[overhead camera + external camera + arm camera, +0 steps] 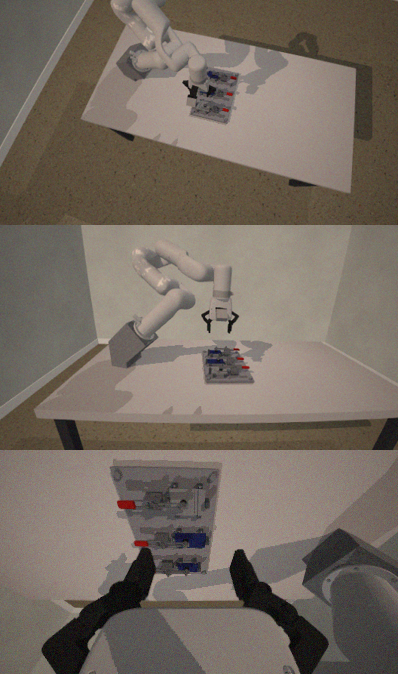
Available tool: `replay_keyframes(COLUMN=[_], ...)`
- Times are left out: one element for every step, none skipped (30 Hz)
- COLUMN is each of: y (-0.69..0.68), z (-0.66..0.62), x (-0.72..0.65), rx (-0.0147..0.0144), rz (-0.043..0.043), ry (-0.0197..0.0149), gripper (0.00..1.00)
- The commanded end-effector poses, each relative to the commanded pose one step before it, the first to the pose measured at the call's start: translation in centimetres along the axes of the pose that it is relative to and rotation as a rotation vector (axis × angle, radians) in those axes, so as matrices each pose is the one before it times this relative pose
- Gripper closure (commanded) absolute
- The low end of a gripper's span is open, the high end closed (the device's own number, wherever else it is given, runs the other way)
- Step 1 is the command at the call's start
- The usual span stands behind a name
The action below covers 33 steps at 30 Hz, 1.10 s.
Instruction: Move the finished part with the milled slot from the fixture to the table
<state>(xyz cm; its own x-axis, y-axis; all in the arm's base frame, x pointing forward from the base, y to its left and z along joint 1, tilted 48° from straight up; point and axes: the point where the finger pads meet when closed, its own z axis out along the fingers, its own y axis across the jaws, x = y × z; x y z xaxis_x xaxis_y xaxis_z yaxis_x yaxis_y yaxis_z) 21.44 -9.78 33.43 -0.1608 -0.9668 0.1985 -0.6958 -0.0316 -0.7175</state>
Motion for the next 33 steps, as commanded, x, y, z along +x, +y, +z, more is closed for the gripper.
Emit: replay_keyframes(y=[-0.096,0.000,0.000,0.000,0.000,0.000,0.000,0.000,0.000,0.000,0.000,0.000,0.000,0.000,0.000,0.000,0.000,-0.002,-0.005,-0.009,-0.014,-0.021,0.000,0.000,-0.027,-0.035,-0.031,-0.013,-0.017,-0.020,-0.018,0.000,0.000], z=[-0.113,0.000,0.000,0.000,0.000,0.000,0.000,0.000,0.000,0.000,0.000,0.000,0.000,0.000,0.000,0.000,0.001,0.008,0.021,0.038,0.058,0.080,0.000,0.000,0.103,0.126,0.103,0.043,0.054,0.061,0.054,0.000,0.000], x=[0.022,0.000,0.000,0.000,0.000,0.000,0.000,0.000,0.000,0.000,0.000,0.000,0.000,0.000,0.000,0.000,0.000,0.000,0.000,0.000,-0.001,-0.002,0.000,0.000,-0.003,-0.005,-0.005,-0.002,-0.003,-0.003,-0.003,0.000,0.000], rx=[0.00283,0.00000,0.00000,0.00000,0.00000,0.00000,0.00000,0.00000,0.00000,0.00000,0.00000,0.00000,0.00000,0.00000,0.00000,0.00000,-0.00001,-0.00006,-0.00015,-0.00026,-0.00039,-0.00053,0.00000,0.00000,-0.00065,-0.00075,-0.00058,-0.00023,-0.00028,-0.00030,-0.00026,0.00000,0.00000], rz=[-0.00058,0.00000,0.00000,0.00000,0.00000,0.00000,0.00000,0.00000,0.00000,0.00000,0.00000,0.00000,0.00000,0.00000,0.00000,0.00000,-0.00054,-0.00359,-0.00910,-0.01647,-0.02518,-0.03473,0.00000,0.00000,-0.04466,-0.05457,-0.04488,-0.01876,-0.02346,-0.02643,-0.02350,0.00000,0.00000], ry=[0.00126,0.00000,0.00000,0.00000,0.00000,0.00000,0.00000,0.00000,0.00000,0.00000,0.00000,0.00000,0.00000,0.00000,0.00000,0.00000,0.00000,0.00002,0.00005,0.00009,0.00013,0.00016,0.00000,0.00000,0.00018,0.00018,0.00012,0.00004,0.00005,0.00005,0.00003,0.00000,0.00000], gripper=[0.00,0.00,0.00,0.00,0.00,0.00,0.00,0.00,0.00,0.00,0.00,0.00,0.00,0.00,0.00,0.00,0.00,0.00,0.00,0.00,0.00,0.00,0.00,0.00,0.00,0.00,0.00,0.00,0.00,0.00,0.00,0.00,0.00])
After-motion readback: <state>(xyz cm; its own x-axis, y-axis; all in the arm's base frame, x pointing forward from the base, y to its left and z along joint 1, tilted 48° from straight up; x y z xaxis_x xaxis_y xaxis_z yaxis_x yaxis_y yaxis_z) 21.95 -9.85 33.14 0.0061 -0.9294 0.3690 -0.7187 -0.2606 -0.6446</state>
